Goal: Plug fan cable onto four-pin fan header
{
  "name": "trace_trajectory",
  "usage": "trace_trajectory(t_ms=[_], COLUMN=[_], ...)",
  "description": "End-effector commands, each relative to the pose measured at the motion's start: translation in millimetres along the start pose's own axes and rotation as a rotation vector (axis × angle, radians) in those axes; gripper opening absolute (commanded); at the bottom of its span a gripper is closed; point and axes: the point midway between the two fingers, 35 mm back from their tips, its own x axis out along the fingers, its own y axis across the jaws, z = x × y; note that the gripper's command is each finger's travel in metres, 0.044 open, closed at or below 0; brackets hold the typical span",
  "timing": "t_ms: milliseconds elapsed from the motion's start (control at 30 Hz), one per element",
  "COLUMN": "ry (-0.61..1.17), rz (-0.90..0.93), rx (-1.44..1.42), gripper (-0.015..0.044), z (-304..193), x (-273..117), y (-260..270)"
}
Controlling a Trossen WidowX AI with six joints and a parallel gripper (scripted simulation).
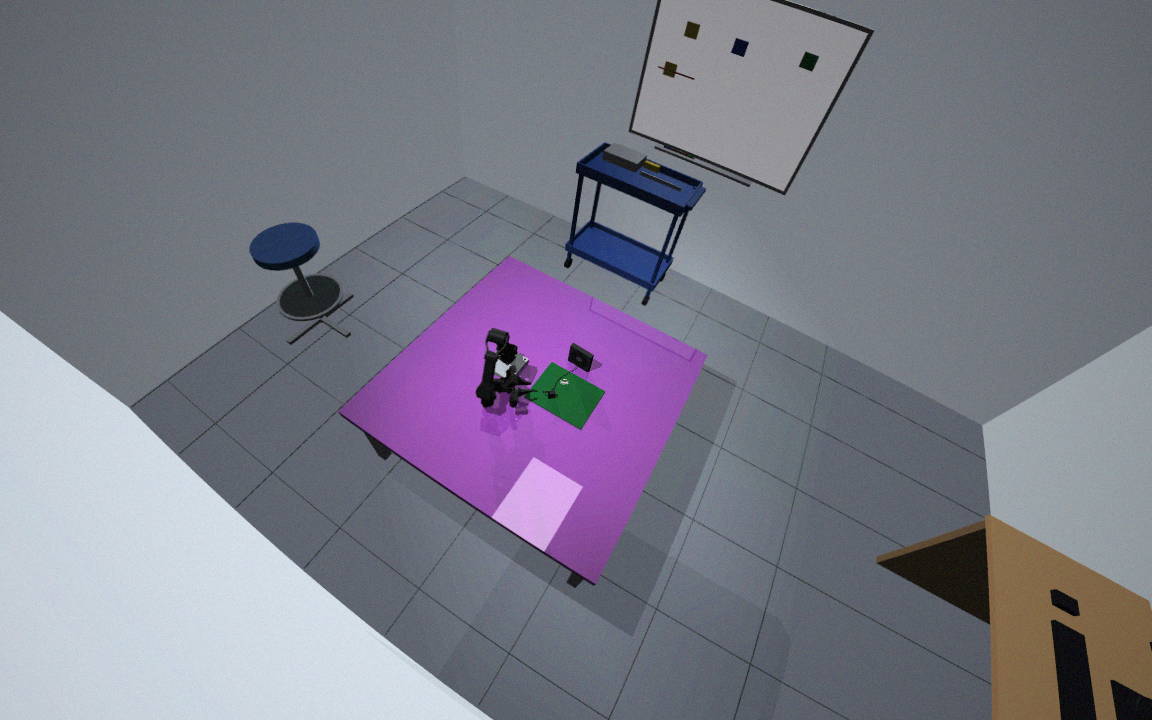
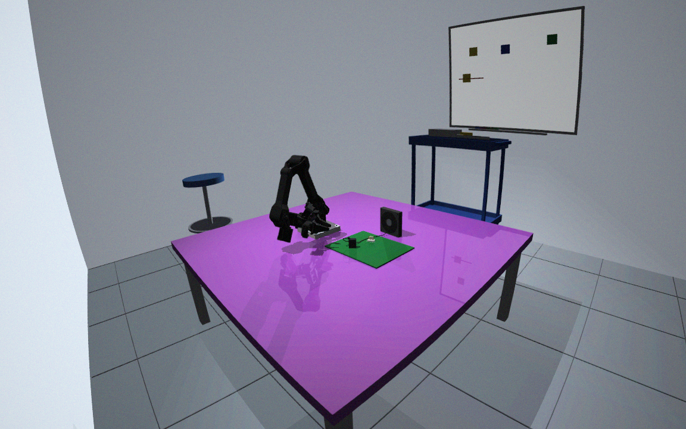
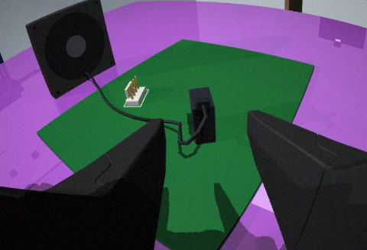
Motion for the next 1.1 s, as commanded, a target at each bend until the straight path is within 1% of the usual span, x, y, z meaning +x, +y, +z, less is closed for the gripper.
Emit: trace_trajectory(t_ms=[0, 233, 267, 667, 1067], ry=[0.022, 0.128, 0.146, 0.39, 0.677], rz=[0.054, 0.2, 0.219, 0.395, 0.461], rx=[0.007, 0.053, 0.059, 0.12, 0.152], gripper=[0.0245, 0.0429, 0.044, 0.044, 0.044], z=[3.8, 6.2, 6.4, 7.8, 10.4], x=[1.3, 10.5, 11.6, 19.7, 21.7], y=[2.9, 14.0, 15.4, 28.7, 32.7])
